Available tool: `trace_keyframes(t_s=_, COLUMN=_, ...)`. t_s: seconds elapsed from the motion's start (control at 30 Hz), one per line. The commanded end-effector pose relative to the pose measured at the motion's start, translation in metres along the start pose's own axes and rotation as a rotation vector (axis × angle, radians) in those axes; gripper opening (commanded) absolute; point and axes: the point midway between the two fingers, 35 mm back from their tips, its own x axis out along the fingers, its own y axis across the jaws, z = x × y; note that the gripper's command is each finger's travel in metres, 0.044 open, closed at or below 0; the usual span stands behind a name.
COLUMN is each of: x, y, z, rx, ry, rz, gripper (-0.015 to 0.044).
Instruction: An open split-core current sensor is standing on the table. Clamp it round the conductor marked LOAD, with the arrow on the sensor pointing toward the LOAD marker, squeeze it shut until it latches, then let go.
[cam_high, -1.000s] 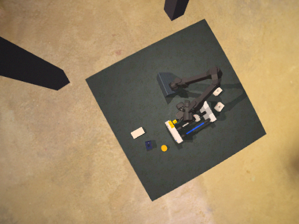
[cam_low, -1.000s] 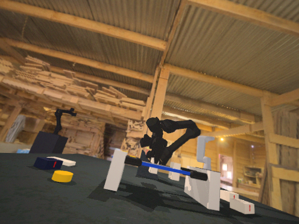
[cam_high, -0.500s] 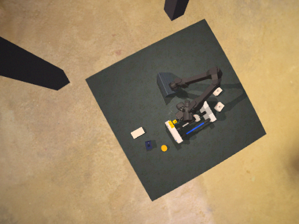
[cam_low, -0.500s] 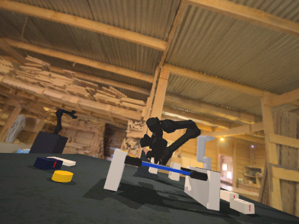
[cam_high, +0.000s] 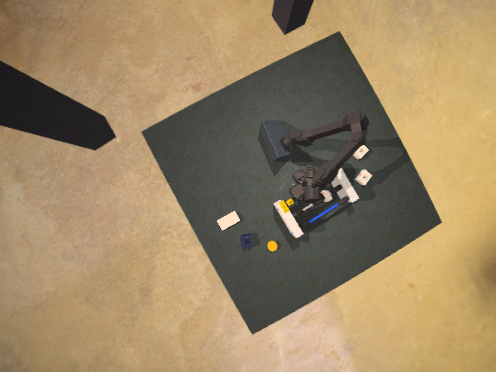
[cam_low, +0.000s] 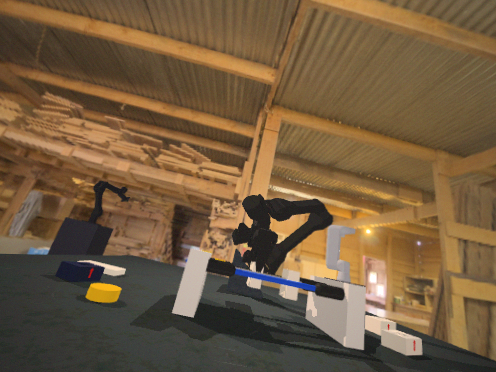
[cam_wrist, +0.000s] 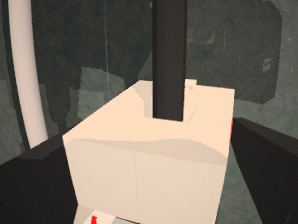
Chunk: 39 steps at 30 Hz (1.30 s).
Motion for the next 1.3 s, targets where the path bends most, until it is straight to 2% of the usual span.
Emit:
trace_keyframes(t_s=0.0, x=0.0, y=0.0, z=0.0, rx=0.0, ry=0.0, rz=0.0, gripper=0.0207)
trace_keyframes(t_s=0.53, x=0.0, y=0.0, z=0.0, rx=0.0, ry=0.0, rz=0.0, gripper=0.0101)
trace_keyframes(t_s=0.67, x=-0.0013, y=0.0009, z=0.0005, rx=0.003, ry=0.0, rz=-0.037, gripper=0.0)
trace_keyframes(t_s=0.73, x=-0.0028, y=0.0016, z=0.0007, rx=0.005, ry=0.001, rz=-0.074, gripper=0.0)
trace_keyframes(t_s=0.77, x=-0.001, y=-0.0001, z=-0.0003, rx=0.01, ry=0.004, rz=-0.035, gripper=0.0)
trace_keyframes(t_s=1.27, x=-0.0009, y=0.0001, z=0.0001, rx=0.005, ry=0.001, rz=-0.038, gripper=0.0)
